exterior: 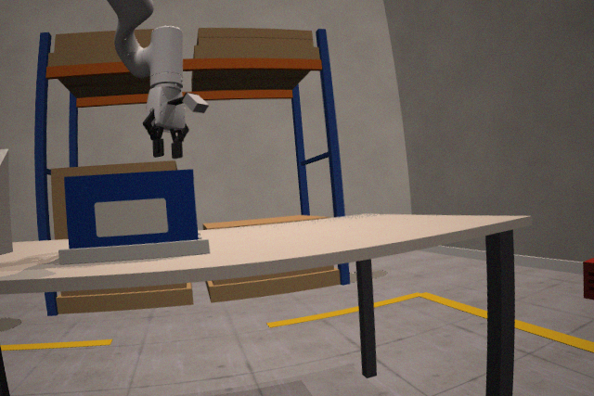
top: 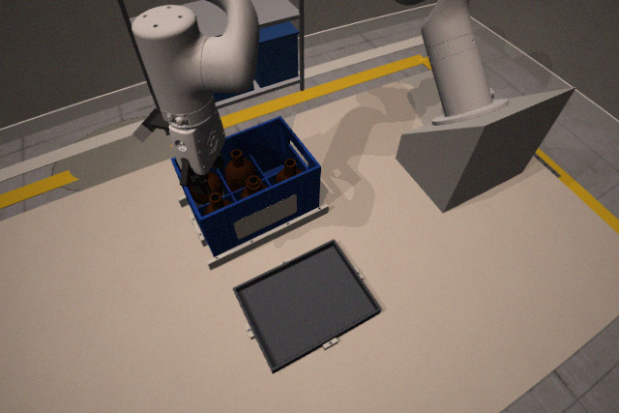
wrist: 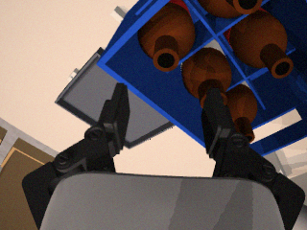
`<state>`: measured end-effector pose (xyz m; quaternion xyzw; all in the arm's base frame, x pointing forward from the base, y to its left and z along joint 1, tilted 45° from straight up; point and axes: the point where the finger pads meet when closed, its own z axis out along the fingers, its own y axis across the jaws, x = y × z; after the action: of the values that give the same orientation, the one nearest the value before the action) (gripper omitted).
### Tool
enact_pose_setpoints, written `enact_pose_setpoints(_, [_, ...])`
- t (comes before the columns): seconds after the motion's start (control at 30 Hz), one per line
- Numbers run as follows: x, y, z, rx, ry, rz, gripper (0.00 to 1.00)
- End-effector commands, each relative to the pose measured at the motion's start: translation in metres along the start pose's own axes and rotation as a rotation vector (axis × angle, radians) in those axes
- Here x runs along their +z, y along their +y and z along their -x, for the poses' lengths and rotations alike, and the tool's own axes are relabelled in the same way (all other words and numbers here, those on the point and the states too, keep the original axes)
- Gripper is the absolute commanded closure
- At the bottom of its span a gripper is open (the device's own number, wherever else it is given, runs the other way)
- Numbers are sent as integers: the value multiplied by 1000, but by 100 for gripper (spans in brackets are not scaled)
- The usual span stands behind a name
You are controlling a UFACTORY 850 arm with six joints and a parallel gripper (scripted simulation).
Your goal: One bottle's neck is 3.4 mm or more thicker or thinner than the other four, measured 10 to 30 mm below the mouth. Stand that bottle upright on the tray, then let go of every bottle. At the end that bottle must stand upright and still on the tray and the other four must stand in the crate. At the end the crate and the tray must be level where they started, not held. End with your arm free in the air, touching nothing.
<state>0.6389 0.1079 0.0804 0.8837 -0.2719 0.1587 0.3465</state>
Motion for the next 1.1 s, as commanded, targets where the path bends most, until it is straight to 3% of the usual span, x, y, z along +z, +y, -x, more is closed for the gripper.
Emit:
enact_pose_setpoints(0.0, [2, 0, -1, 1, 1, -2, 35])
enact_pose_setpoints(1.07, [35, -1, -1, 1, 1, -2, 35])
